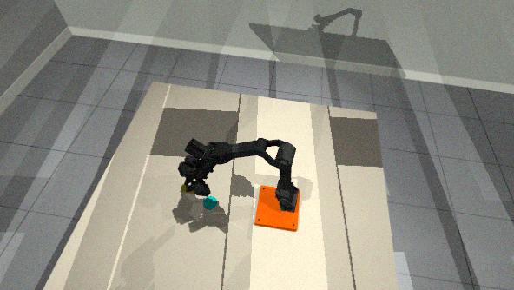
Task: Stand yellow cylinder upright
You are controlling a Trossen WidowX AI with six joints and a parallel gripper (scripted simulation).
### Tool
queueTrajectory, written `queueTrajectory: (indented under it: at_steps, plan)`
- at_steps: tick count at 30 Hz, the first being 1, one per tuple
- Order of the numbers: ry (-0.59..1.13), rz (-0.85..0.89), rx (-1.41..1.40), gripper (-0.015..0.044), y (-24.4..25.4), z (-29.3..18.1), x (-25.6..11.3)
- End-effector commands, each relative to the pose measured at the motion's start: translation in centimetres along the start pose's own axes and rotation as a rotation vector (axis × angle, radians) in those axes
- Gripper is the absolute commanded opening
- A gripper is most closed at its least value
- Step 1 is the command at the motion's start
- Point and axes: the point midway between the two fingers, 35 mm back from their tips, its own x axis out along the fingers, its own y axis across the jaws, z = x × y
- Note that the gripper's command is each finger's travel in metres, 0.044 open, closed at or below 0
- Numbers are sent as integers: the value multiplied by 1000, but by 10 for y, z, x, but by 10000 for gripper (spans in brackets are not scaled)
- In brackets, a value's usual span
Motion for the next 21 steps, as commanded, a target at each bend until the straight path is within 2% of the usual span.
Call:
queueTrajectory:
  at_steps: [1, 21]
  plan:
    - [-30, 7, 8, 105, -1, 0, 0]
    - [-156, 22, 16, 105, -5, -1, -4]
